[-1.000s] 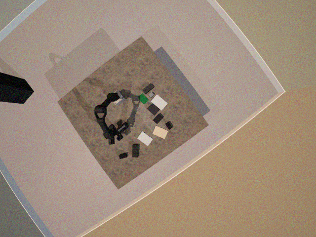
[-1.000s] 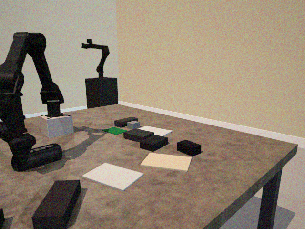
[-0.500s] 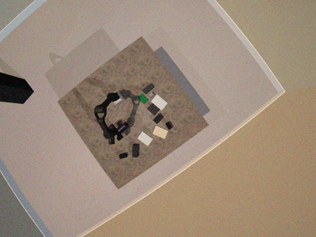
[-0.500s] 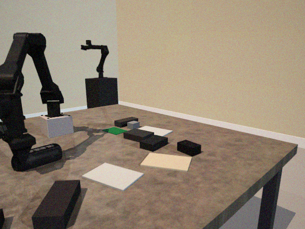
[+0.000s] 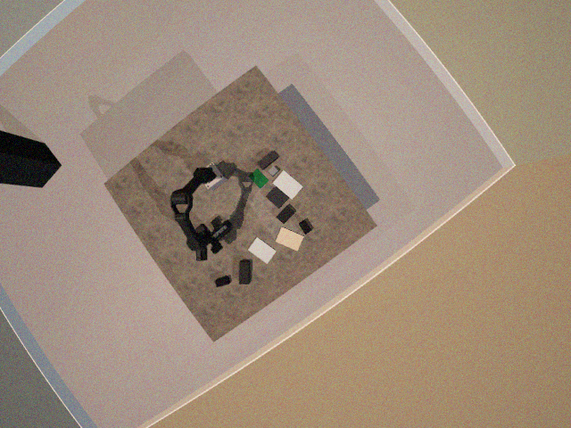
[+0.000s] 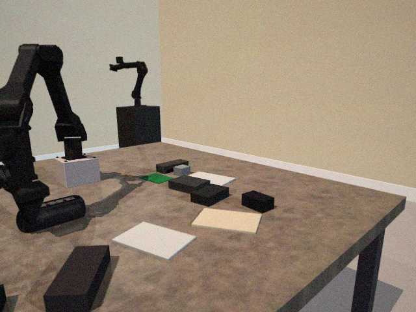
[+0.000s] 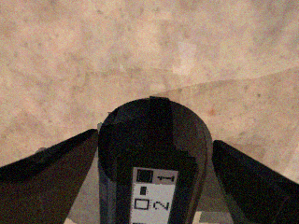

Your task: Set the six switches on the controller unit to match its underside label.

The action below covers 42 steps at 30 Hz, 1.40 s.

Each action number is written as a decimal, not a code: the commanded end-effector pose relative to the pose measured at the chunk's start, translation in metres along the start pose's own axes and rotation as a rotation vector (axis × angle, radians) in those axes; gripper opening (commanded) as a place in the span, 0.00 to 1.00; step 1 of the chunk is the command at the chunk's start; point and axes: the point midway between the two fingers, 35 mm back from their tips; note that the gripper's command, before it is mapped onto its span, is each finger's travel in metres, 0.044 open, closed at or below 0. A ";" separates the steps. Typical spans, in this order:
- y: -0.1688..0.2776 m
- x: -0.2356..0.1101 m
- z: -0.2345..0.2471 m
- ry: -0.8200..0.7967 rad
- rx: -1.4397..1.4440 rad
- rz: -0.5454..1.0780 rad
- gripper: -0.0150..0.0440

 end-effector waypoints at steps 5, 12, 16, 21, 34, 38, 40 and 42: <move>0.002 -0.006 0.000 -0.004 0.001 0.002 0.82; 0.004 -0.010 0.000 -0.004 0.001 0.002 0.82; 0.005 -0.014 0.000 -0.004 0.001 0.002 0.82; 0.006 -0.018 -0.001 -0.004 0.001 0.002 0.82; 0.011 -0.027 -0.002 -0.003 0.001 0.002 0.82; 0.012 -0.030 -0.002 -0.003 0.001 0.003 0.82; 0.013 -0.032 -0.002 -0.003 0.001 0.003 0.82; 0.014 -0.033 -0.002 -0.003 0.001 0.003 0.82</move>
Point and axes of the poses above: the point midway between the two fingers, 35 mm back from their tips, its own x axis out along the fingers, its own z axis across the jaws, y = z × x, and after that the axes turned 14 degrees about x, right-handed
